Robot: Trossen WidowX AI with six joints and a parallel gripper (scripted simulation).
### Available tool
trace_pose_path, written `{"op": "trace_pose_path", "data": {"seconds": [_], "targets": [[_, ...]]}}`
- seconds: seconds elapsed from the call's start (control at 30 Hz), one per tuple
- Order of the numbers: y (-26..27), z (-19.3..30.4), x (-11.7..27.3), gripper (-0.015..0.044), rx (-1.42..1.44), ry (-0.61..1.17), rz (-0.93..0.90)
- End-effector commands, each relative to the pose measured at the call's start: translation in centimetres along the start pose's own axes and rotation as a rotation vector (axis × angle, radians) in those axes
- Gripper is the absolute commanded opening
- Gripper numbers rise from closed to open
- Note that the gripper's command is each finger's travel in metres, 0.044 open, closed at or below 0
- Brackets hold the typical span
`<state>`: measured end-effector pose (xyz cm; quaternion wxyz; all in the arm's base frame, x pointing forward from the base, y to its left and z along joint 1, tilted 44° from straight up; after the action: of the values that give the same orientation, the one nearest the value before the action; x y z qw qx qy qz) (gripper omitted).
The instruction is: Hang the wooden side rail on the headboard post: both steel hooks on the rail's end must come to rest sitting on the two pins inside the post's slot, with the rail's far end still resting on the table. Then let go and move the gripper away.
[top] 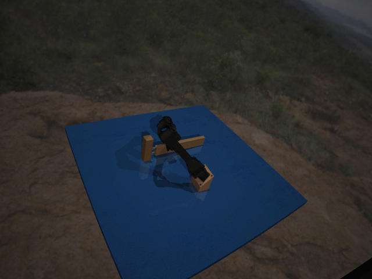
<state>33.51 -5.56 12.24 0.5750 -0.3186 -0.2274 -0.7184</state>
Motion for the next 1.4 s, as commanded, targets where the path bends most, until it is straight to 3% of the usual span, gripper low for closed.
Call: {"op": "trace_pose_path", "data": {"seconds": [0.0,1.37], "targets": [[0.08,-0.15,0.53,0.0,-0.002,-0.001,-0.012],[0.08,-0.15,1.21,0.0,-0.003,-0.002,-0.012]]}}
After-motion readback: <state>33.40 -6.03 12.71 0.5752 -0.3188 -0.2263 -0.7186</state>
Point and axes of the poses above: the point midway between the two fingers, 35 mm back from their tips, its own x axis back along the fingers, its own y axis across the jaws, z = x × y, the point moved 10 cm from there along x, back along the fingers, and after that the axes turned 9 degrees about -x, right-handed, at the moved point
